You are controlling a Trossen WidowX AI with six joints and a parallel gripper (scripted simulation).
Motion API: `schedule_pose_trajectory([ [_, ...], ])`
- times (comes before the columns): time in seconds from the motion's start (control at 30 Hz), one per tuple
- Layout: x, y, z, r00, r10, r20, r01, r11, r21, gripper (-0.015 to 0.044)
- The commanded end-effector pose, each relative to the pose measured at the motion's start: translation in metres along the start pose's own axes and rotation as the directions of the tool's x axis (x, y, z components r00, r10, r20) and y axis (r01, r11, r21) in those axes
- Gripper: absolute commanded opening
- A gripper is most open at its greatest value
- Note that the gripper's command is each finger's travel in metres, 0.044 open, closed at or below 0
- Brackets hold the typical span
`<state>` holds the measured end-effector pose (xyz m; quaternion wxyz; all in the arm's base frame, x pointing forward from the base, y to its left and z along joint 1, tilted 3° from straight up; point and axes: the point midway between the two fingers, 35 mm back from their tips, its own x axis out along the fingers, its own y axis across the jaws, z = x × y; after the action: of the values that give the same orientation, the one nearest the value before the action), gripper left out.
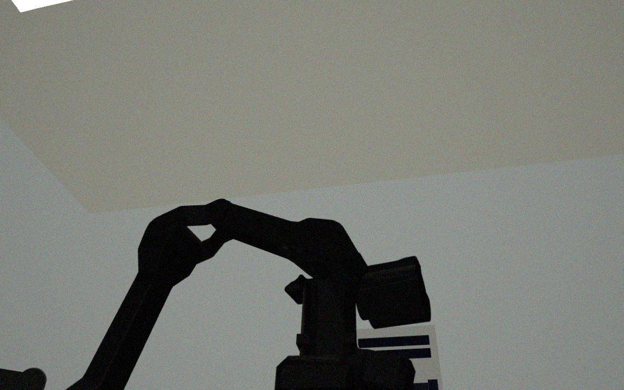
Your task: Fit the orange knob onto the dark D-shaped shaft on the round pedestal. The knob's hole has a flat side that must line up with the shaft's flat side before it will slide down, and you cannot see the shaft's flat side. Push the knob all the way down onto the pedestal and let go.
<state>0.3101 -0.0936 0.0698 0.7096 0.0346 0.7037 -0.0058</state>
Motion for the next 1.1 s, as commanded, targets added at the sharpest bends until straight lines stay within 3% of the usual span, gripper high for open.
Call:
schedule_pose_trajectory([
  [0.0, 0.0003, -0.0001, 0.0009, 1.0, -0.001, 0.001, 0.001, 1.0, -0.009, 0.0],
  [0.53, -0.0043, -0.0008, 0.0007, 1.0, -0.001, 0.001, 0.001, 1.0, -0.009, 0.0],
  [0.8, -0.0028, -0.0003, 0.0002, 1.0, -0.001, 0.001, 0.001, 0.978, -0.209, 0.0],
  [1.07, -0.0003, -0.0005, 0.0007, 1.0, -0.001, 0.001, 0.001, 0.976, -0.216, 0.0],
])
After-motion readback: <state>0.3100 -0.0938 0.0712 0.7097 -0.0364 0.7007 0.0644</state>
